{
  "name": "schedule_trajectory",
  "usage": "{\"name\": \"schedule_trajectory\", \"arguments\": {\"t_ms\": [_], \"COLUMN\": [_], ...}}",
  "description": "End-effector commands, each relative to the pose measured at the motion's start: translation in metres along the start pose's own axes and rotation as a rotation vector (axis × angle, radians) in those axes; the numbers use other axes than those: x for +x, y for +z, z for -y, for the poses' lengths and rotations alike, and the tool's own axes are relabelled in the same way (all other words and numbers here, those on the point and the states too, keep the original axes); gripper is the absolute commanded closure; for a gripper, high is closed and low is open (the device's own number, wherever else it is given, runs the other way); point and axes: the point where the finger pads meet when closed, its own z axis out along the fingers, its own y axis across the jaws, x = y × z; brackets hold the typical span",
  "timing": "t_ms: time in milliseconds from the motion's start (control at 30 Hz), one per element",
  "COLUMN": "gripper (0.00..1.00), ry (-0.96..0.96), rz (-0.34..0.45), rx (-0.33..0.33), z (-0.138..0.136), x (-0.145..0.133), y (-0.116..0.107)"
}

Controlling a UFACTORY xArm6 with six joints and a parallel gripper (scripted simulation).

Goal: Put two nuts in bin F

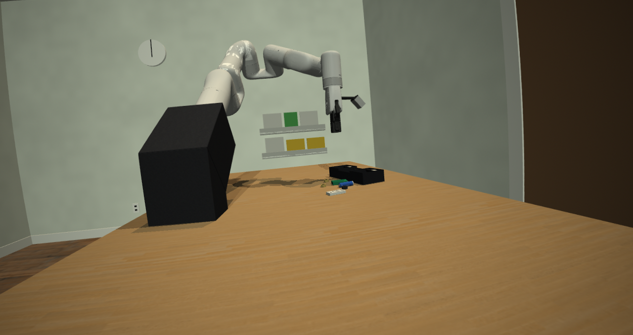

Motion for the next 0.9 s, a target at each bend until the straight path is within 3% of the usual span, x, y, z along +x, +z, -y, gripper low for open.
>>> {"name": "schedule_trajectory", "arguments": {"t_ms": [0, 67, 733, 867], "gripper": [0.67, 0.67, 0.67, 0.67], "ry": [0.156, 0.22, 0.221, 0.221], "rz": [-0.006, -0.008, -0.008, -0.008], "rx": [-0.001, -0.002, -0.002, -0.002], "z": [-0.024, -0.036, -0.145, -0.151], "x": [-0.012, -0.019, -0.087, -0.089], "y": [0.017, 0.026, 0.106, 0.106]}}
